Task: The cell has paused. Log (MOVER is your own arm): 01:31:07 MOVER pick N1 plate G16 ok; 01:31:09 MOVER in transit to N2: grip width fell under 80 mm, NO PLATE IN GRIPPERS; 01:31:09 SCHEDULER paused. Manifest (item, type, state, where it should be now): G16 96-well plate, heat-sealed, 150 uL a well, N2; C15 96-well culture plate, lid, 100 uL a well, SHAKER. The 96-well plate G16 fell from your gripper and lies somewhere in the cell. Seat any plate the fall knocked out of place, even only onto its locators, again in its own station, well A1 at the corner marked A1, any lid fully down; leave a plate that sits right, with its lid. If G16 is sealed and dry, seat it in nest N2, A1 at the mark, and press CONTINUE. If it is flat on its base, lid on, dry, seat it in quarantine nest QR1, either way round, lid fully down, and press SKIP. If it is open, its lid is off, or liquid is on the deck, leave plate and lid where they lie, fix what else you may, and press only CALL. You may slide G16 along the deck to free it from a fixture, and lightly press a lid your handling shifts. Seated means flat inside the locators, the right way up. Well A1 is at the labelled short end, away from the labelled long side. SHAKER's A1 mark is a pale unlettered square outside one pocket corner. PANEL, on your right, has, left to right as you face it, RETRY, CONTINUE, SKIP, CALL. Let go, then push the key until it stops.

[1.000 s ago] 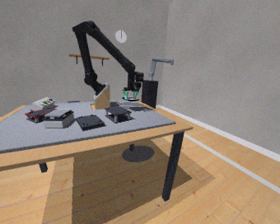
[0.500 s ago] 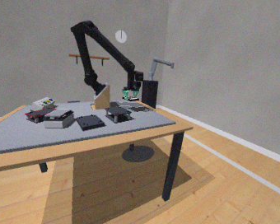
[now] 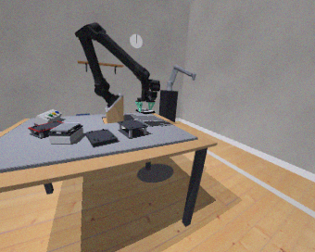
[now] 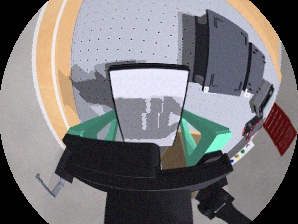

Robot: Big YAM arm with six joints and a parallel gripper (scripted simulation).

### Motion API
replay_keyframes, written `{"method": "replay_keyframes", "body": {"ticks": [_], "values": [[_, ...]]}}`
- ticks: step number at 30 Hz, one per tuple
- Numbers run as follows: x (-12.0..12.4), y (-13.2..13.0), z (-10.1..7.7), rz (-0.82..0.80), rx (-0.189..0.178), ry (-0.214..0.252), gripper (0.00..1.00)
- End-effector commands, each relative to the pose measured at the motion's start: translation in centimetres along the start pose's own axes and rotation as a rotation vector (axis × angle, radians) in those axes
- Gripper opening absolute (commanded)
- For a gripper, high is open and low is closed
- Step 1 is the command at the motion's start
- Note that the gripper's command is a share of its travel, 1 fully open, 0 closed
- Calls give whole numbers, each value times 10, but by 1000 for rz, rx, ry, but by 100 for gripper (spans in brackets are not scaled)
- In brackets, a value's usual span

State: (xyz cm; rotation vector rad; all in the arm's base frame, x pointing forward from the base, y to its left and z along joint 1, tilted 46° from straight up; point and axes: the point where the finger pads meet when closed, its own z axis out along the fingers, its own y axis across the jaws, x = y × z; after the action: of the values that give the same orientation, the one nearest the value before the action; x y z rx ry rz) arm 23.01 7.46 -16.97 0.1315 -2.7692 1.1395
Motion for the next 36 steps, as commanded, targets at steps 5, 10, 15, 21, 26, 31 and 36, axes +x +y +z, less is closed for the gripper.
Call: {"method": "replay_keyframes", "body": {"ticks": [5, 10, 15, 21, 26, 31, 36], "values": [[1, -10, 7, -12, 5, 10, 0], [-7, -20, -1, 1, -10, -7, 0], [-9, -28, -1, 2, -9, -7, 0], [-11, -34, -1, 1, -8, -7, 0], [-13, -43, -1, 1, -6, -5, 0], [-15, -51, -1, -1, -4, -4, 0], [-17, -60, 0, -2, -2, -1, 0]]}}
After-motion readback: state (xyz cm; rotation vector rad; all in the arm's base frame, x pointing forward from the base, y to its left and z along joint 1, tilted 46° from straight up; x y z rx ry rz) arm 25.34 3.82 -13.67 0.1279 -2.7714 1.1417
